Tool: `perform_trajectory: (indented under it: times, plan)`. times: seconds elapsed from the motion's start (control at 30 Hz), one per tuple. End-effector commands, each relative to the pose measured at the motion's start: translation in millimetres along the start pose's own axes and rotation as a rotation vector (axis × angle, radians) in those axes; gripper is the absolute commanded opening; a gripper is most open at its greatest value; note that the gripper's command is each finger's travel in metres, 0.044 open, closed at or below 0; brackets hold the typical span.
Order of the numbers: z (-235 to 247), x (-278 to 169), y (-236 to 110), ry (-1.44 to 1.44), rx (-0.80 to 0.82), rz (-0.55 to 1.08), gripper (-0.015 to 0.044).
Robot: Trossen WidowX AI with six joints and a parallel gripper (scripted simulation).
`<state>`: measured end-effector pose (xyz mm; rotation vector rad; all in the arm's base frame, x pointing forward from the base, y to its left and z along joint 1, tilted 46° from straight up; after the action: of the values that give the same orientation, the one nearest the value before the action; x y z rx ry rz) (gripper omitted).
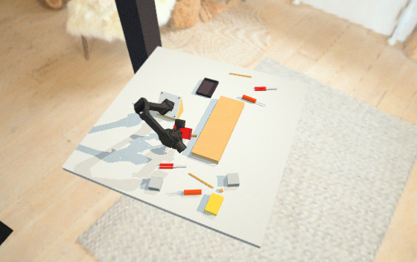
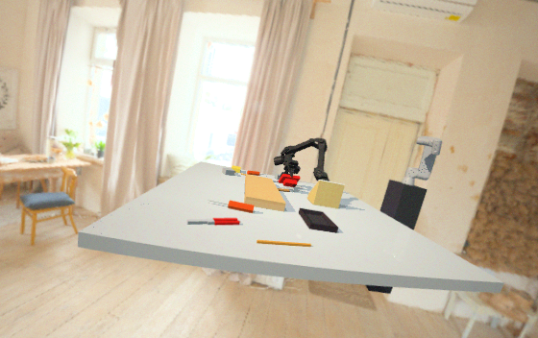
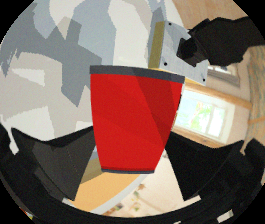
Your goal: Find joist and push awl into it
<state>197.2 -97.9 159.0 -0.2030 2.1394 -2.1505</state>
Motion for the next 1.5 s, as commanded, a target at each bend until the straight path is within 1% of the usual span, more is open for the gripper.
perform_trajectory:
  times: [0.0, 0.1, 0.77, 1.3, 1.33, 1.47]
  plan:
    - [0, -2, -3, -0.002, -0.032, 0.011, 0.0]
    - [1, -2, -3, 0.001, -0.054, 0.013, 0.0]
    - [27, -4, 16, 0.013, -0.035, 0.016, 0.0]
    - [26, -4, 14, 0.016, -0.033, 0.016, 0.042]
    - [26, -4, 14, 0.016, -0.033, 0.016, 0.044]
    - [27, -4, 11, 0.016, -0.033, 0.016, 0.044]
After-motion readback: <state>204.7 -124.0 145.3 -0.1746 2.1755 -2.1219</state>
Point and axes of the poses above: the point midway between the two fingers, 35 mm back from their tips, its own y axis out along the fingers, its own z axis across the jaws, x = y × z, the point moved 1 cm from there along -y, back along the fingers, and after that the axes turned 4 degrees about y, right-handed, at the moved point
